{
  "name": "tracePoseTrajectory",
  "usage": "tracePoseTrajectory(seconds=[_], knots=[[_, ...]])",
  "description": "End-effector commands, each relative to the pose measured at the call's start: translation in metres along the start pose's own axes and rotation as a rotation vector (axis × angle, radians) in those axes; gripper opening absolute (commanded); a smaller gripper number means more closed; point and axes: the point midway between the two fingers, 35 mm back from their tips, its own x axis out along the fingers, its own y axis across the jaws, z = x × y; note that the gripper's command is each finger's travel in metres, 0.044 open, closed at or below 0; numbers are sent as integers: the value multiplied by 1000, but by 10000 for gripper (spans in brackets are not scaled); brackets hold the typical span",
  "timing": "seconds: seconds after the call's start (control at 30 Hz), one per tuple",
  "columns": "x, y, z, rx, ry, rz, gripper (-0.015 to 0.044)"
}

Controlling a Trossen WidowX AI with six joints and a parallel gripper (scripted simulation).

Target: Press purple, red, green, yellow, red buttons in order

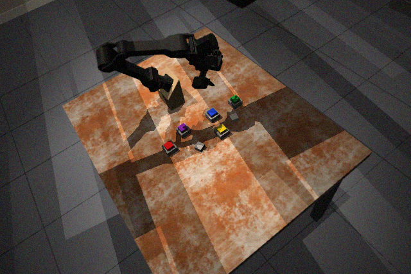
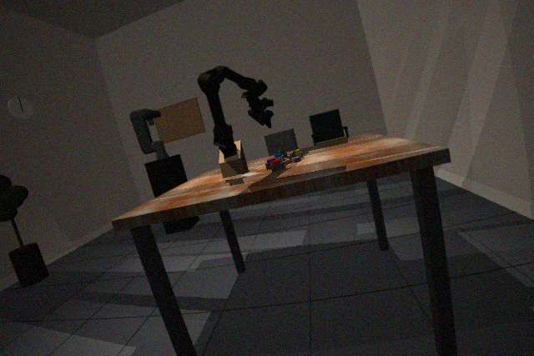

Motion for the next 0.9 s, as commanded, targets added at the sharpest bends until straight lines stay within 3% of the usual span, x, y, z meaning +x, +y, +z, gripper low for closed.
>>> tracePoseTrajectory(seconds=[0.0,0.23,0.53,0.73,0.87], knots=[[-6,-72,-23,209,93,-155,400],[-29,-168,-81,496,238,-392,400],[-33,-180,-91,533,261,-428,400],[19,-200,-112,534,260,-430,243],[21,-201,-113,534,260,-431,137]])
